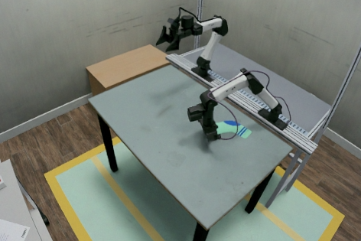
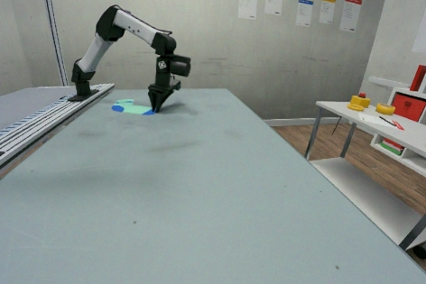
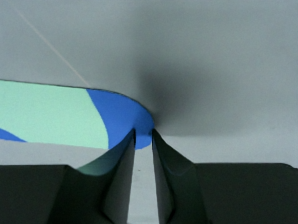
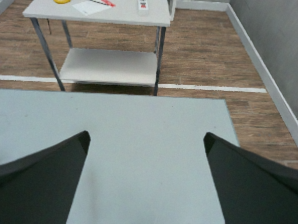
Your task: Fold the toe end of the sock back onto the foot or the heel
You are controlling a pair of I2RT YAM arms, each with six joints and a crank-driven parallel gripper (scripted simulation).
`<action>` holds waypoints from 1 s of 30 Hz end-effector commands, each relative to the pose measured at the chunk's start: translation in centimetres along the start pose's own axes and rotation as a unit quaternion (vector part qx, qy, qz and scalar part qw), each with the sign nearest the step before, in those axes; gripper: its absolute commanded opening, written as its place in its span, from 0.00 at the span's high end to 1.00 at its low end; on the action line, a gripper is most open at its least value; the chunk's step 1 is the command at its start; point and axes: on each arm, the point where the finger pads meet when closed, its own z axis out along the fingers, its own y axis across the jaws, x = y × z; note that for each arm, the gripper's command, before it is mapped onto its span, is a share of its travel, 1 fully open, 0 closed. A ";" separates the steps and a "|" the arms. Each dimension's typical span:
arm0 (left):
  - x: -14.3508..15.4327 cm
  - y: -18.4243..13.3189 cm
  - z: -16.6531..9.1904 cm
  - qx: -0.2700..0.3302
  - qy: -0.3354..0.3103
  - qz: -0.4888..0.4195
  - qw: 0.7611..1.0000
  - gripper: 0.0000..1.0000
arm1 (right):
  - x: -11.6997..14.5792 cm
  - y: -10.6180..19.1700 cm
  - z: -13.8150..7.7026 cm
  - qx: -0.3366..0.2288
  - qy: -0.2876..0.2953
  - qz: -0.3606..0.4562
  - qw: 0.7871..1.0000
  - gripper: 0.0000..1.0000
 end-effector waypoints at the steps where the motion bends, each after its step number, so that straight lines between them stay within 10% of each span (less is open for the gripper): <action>1: 0.4 1.5 2.8 -0.044 -0.008 0.006 0.999 0.86 | -0.7 -0.1 -0.1 0.002 -0.009 0.001 1.000 0.00; 30: 0.4 2.2 3.8 -0.074 -0.011 0.007 0.997 0.98 | -0.7 -0.1 -0.1 0.002 -0.009 0.001 1.000 0.00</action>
